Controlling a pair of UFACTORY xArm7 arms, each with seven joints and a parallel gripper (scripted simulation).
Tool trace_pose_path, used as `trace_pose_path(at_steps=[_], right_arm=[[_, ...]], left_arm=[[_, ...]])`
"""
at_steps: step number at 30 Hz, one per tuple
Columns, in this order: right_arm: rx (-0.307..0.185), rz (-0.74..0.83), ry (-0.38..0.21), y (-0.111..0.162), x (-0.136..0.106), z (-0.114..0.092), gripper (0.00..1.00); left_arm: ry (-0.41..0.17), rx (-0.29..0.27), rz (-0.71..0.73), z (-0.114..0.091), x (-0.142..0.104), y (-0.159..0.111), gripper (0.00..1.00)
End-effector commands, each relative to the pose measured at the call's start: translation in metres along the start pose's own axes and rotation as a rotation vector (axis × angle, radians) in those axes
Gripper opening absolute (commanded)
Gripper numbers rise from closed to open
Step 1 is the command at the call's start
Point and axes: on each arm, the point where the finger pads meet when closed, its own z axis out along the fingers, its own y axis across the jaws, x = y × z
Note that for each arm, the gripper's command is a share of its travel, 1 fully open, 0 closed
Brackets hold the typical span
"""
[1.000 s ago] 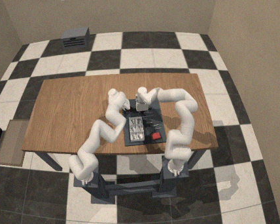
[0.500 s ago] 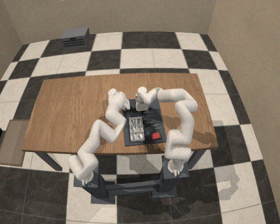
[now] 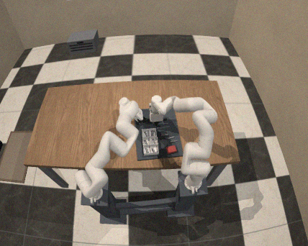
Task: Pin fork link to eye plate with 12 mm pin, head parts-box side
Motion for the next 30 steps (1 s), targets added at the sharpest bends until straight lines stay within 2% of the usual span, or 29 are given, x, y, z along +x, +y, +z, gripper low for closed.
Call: trace_pose_path(at_steps=[1,30], right_arm=[[0.002,0.0,0.005,-0.001,0.001,-0.002,0.0],[0.002,0.0,0.005,-0.001,-0.009,-0.002,0.0]], left_arm=[[-0.002,-0.004,0.002,-0.002,-0.002,0.001,0.0],[-0.002,-0.004,0.002,-0.002,-0.002,0.001,0.0]])
